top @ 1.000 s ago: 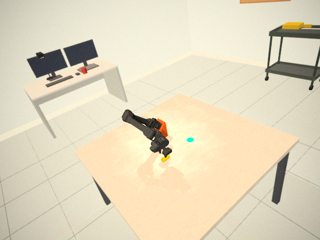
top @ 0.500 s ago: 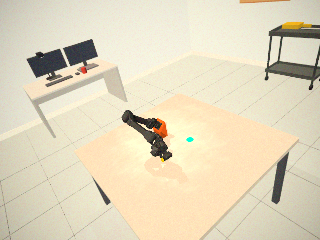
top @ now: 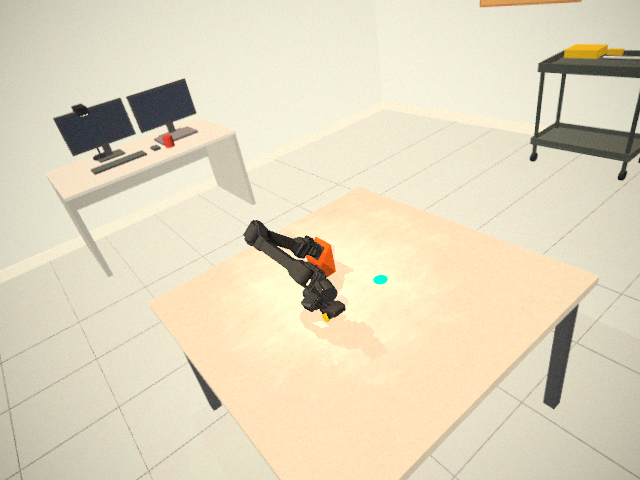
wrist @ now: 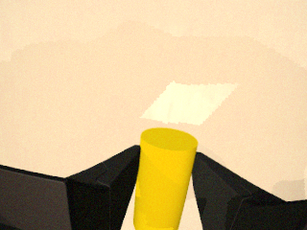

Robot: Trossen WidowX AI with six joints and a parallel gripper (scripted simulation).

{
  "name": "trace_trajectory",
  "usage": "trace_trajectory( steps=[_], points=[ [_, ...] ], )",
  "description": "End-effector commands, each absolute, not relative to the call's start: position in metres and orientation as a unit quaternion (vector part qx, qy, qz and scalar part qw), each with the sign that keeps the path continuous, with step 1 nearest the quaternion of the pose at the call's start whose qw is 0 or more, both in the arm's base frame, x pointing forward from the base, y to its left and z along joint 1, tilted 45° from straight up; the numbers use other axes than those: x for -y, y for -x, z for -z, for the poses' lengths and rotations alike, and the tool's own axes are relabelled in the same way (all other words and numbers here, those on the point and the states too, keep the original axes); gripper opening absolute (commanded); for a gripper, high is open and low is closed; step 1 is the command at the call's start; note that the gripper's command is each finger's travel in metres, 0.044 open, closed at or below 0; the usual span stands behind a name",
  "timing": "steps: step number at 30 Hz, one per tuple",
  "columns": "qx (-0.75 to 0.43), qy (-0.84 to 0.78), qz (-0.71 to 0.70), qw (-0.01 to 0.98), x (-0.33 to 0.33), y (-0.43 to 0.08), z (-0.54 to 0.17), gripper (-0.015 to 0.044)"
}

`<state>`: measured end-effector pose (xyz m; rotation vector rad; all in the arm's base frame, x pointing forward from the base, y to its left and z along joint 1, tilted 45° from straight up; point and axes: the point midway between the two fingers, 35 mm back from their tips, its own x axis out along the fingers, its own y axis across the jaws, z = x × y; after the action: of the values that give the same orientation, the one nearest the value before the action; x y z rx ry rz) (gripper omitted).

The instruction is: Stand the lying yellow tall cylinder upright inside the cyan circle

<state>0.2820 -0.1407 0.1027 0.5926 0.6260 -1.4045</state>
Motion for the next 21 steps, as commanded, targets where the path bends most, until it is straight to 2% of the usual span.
trace_trajectory(
  steps=[1,21],
  points=[
    [-0.277,-0.266,0.624,0.680,0.131,-0.284,-0.113,0.0105],
    [-0.278,-0.266,0.625,0.680,0.086,-0.278,-0.157,0.0105]
  ],
)
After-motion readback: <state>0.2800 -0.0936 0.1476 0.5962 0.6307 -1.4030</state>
